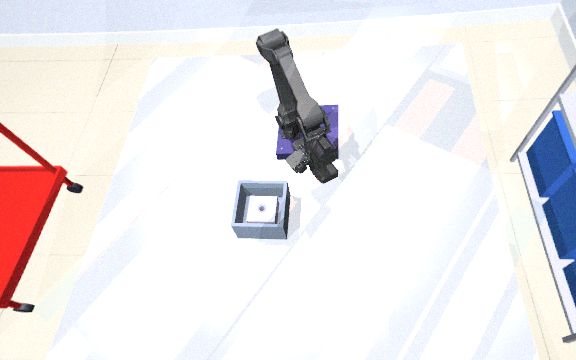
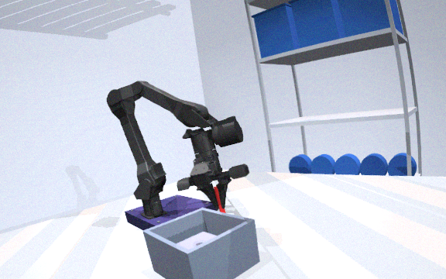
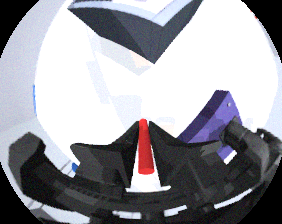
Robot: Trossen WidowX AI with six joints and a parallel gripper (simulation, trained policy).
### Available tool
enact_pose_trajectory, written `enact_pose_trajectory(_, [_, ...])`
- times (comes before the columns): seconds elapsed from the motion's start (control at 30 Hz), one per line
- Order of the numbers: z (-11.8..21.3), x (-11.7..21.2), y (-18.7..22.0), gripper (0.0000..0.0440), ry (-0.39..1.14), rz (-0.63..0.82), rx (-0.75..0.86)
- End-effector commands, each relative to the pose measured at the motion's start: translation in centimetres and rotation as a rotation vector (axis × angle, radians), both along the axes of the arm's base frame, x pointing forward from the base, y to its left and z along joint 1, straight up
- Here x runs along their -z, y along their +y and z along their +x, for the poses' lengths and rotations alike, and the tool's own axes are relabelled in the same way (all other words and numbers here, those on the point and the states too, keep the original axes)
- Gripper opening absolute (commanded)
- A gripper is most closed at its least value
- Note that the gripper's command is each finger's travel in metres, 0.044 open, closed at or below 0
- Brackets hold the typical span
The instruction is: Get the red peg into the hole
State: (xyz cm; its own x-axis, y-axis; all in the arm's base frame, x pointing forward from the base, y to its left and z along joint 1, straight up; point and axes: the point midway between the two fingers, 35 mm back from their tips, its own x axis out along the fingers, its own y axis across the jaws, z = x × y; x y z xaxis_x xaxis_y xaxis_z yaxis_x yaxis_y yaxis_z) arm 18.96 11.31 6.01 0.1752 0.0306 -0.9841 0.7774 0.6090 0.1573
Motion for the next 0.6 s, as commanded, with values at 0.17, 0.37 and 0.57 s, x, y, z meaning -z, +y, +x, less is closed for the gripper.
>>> enact_pose_trajectory(0.17, [2.3, -4.1, -1.6, 0.0, -0.094, -0.043, -0.024])
enact_pose_trajectory(0.37, [3.9, -6.4, -3.2, 0.0, -0.136, -0.073, -0.015])
enact_pose_trajectory(0.57, [5.6, -7.4, -5.3, 0.0, -0.156, -0.098, 0.021])
